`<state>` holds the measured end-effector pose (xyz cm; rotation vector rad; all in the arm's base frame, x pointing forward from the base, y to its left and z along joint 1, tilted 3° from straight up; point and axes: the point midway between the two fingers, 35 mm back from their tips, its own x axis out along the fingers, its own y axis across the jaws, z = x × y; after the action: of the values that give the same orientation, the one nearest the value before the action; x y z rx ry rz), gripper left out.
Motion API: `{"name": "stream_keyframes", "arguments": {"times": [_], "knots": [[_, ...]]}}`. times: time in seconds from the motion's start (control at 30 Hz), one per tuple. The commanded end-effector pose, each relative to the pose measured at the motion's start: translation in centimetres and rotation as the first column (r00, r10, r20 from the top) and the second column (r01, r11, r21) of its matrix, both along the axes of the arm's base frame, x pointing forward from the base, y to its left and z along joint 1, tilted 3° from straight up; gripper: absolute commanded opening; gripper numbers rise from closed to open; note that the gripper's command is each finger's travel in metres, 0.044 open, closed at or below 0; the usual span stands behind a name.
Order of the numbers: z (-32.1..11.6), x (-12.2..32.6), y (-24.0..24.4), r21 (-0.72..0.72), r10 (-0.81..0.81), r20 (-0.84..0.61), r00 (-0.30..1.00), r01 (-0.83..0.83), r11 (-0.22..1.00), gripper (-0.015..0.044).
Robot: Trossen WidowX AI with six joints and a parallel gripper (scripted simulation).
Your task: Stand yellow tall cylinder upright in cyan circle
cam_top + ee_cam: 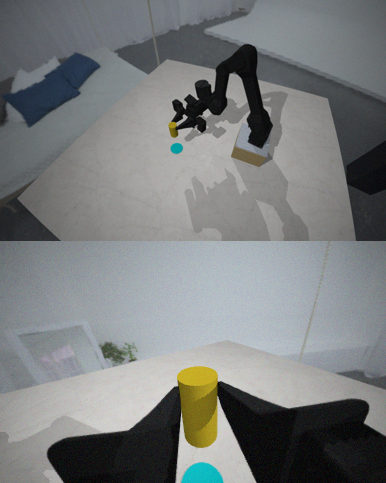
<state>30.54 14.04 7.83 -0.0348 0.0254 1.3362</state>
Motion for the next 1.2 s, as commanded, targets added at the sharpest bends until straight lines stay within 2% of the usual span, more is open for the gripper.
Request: {"name": "stream_keyframes", "arguments": {"times": [0.0,1.17], "knots": [[0.0,-0.1,0.0,0.002,0.004,-0.004,1.0,-0.004,1.0,0.0105],[-10.2,0.2,0.7,-0.033,0.019,-0.011,1.0,-0.019,0.999,0.0105]]}}
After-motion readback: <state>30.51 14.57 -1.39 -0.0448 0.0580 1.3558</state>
